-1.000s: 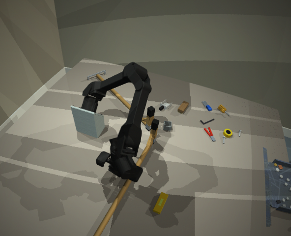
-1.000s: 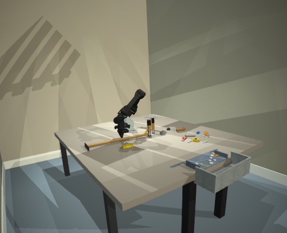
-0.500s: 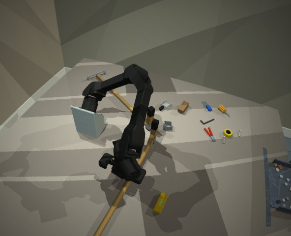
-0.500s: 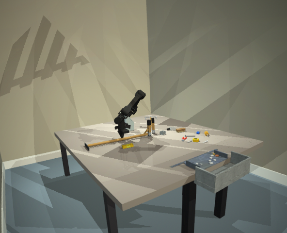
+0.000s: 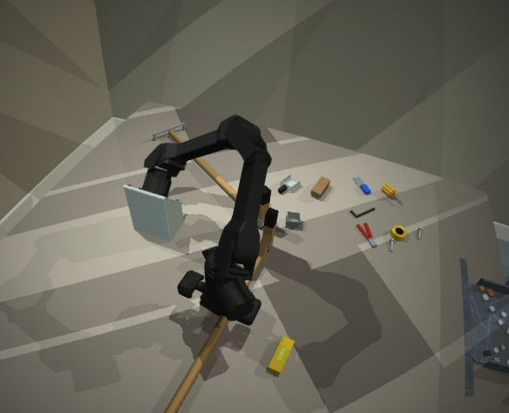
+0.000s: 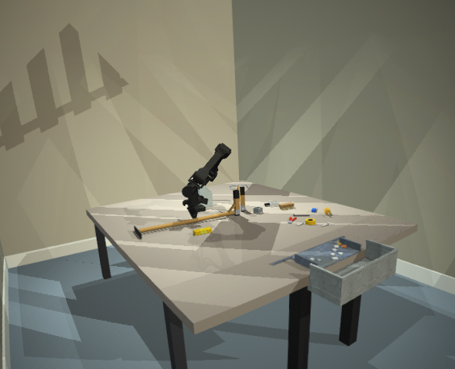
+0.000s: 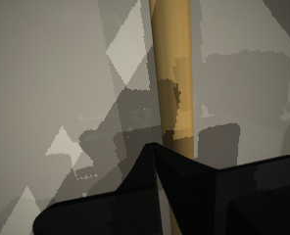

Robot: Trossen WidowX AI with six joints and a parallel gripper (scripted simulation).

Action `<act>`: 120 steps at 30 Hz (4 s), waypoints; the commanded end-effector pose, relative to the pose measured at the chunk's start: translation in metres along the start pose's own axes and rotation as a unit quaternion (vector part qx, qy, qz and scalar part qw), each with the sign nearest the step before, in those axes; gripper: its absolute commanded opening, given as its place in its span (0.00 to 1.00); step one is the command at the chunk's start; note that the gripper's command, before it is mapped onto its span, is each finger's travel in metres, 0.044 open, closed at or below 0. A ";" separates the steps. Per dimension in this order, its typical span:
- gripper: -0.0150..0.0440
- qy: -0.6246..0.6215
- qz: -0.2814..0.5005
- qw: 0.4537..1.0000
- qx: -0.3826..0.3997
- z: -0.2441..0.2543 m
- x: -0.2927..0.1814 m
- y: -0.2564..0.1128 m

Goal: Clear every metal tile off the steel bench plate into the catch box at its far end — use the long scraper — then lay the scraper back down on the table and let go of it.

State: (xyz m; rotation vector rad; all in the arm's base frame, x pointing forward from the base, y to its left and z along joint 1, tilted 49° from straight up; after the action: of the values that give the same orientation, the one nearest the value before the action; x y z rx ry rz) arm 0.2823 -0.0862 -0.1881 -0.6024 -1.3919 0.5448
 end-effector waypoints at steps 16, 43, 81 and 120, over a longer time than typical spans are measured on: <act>0.25 0.002 -0.002 1.000 -0.002 -0.021 0.000 0.000; 0.25 0.001 -0.002 1.000 -0.003 -0.048 0.003 0.000; 0.25 0.000 0.001 1.000 -0.003 -0.074 0.006 -0.029; 0.25 -0.099 0.000 0.995 -0.001 -0.031 -0.003 -0.155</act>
State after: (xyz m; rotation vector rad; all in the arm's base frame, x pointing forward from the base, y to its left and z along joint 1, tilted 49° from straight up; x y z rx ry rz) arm 0.3219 -0.1962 -0.0966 -0.5726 -1.5353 0.5946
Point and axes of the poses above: the point midway between the two fingers, 35 mm back from their tips, its own y axis out along the fingers, its own z axis across the jaws, x = y × z, the point moved 3 cm from there along -y, back along the fingers, and after that the axes turned 2 degrees about y, right-handed, at the moved point
